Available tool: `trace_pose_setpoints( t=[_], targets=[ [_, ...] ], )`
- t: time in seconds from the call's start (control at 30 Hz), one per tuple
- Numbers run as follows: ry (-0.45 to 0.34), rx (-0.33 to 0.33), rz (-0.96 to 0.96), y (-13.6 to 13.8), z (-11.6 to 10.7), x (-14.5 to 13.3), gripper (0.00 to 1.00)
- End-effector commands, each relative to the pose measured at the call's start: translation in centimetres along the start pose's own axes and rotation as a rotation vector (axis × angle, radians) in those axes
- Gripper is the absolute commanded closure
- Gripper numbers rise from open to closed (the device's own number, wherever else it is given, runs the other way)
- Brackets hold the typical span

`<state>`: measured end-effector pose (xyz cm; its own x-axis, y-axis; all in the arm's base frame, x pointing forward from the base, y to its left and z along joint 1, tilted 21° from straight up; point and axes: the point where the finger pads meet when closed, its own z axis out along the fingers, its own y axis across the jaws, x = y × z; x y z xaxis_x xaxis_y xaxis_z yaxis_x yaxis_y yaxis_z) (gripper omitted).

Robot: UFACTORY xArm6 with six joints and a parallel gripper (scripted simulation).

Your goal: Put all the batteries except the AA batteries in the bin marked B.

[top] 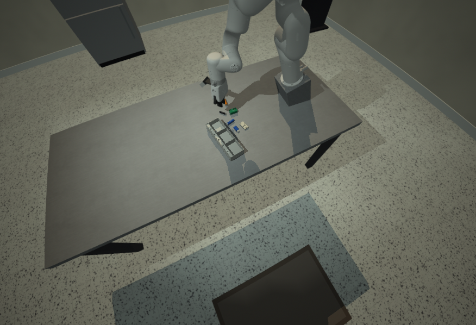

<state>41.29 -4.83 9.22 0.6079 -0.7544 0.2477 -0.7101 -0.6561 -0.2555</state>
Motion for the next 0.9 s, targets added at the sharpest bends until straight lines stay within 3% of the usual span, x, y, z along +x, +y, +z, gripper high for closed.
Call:
trace_pose_setpoints(
  t=[0.0, 0.87],
  targets=[
    [-0.001, 0.004, 0.000, -0.16, -0.04, -0.07, 0.77],
    [-0.001, 0.004, 0.000, -0.38, -0.04, -0.37, 0.77]
  ],
)
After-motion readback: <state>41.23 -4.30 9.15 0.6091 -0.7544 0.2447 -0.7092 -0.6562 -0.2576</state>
